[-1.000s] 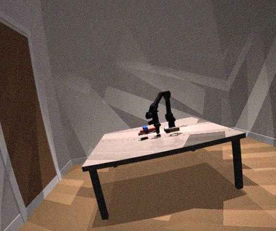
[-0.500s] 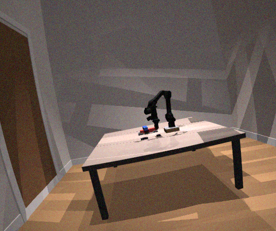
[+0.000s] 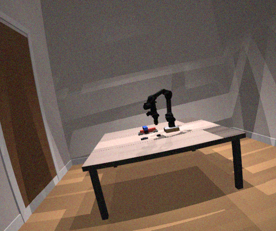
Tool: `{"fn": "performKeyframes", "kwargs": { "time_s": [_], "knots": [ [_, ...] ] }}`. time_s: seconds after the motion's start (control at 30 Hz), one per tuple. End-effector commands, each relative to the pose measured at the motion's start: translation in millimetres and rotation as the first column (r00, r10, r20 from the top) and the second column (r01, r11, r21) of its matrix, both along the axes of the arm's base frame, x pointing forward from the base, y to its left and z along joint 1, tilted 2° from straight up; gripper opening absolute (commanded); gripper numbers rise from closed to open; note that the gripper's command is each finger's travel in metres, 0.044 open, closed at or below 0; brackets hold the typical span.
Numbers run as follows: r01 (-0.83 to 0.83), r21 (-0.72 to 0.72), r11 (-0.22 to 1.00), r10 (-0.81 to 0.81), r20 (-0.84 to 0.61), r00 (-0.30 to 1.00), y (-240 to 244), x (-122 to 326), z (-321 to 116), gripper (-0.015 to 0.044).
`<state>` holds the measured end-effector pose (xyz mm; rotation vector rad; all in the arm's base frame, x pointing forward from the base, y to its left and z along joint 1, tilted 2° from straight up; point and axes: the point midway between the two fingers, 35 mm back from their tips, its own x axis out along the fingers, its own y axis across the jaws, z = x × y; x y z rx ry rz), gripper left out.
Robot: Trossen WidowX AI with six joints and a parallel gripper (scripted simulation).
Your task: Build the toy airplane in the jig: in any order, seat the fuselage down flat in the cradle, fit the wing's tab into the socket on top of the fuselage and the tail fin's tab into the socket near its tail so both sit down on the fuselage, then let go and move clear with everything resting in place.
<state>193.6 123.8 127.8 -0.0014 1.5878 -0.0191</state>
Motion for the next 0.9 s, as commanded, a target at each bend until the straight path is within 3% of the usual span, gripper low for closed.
{"fn": "performKeyframes", "kwargs": {
  "time_s": [0.0,0.87],
  "knots": [
    [-0.009,0.011,1.0,0.009,0.005,1.0,-1,-2,16,0.0],
    [0.01,-0.003,1.0,-0.01,0.014,1.0,-60,29,5,0.0]
  ]
}}
